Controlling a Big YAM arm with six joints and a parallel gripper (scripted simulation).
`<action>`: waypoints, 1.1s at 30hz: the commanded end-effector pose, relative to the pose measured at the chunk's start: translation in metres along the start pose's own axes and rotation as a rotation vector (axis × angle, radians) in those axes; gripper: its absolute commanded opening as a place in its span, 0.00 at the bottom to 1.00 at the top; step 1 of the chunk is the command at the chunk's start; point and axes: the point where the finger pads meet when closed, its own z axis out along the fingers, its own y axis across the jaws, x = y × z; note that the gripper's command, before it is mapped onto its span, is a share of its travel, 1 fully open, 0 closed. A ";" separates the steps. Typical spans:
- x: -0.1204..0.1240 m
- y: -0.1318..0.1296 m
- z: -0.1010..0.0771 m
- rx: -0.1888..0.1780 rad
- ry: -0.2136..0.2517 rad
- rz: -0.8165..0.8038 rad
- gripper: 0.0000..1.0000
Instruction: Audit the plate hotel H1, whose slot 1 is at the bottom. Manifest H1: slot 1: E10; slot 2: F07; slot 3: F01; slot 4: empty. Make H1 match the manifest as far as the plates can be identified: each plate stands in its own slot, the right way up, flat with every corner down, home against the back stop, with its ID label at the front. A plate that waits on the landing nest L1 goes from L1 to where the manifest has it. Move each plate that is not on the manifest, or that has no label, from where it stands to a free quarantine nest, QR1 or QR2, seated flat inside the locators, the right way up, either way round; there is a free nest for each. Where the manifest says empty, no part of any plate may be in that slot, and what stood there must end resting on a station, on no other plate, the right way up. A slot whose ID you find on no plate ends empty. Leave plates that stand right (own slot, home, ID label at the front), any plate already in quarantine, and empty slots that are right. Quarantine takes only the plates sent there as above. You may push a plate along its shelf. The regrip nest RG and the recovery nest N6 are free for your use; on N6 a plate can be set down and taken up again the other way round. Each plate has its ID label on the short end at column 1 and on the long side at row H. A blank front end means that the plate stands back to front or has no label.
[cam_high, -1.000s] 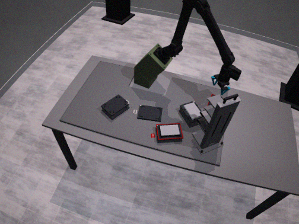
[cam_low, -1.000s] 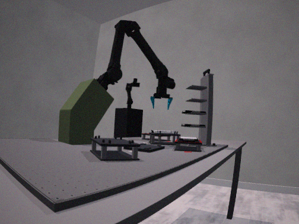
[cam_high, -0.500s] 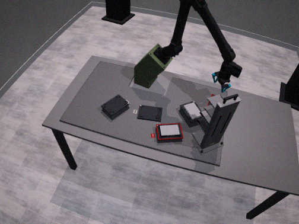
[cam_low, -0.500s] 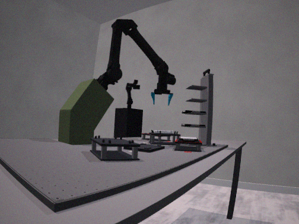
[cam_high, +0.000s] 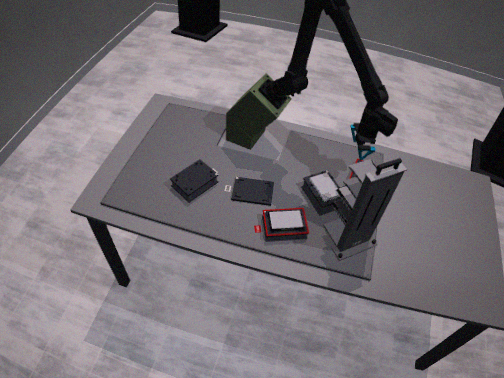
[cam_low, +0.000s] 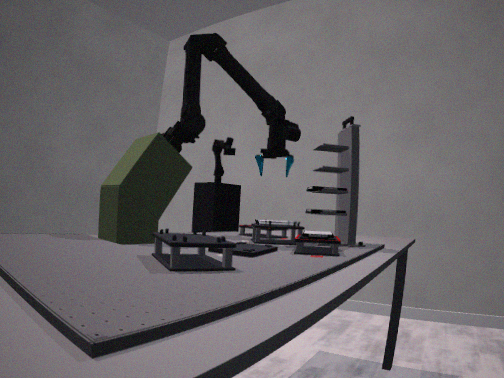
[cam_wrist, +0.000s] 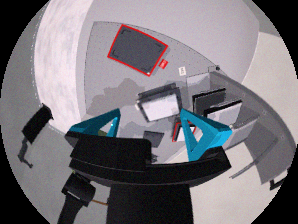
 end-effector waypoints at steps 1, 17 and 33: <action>-0.001 -0.010 -0.014 0.043 -0.040 0.089 1.00; 0.044 -0.026 -0.013 0.040 -0.042 0.414 1.00; 0.089 -0.047 -0.007 0.027 -0.032 0.744 1.00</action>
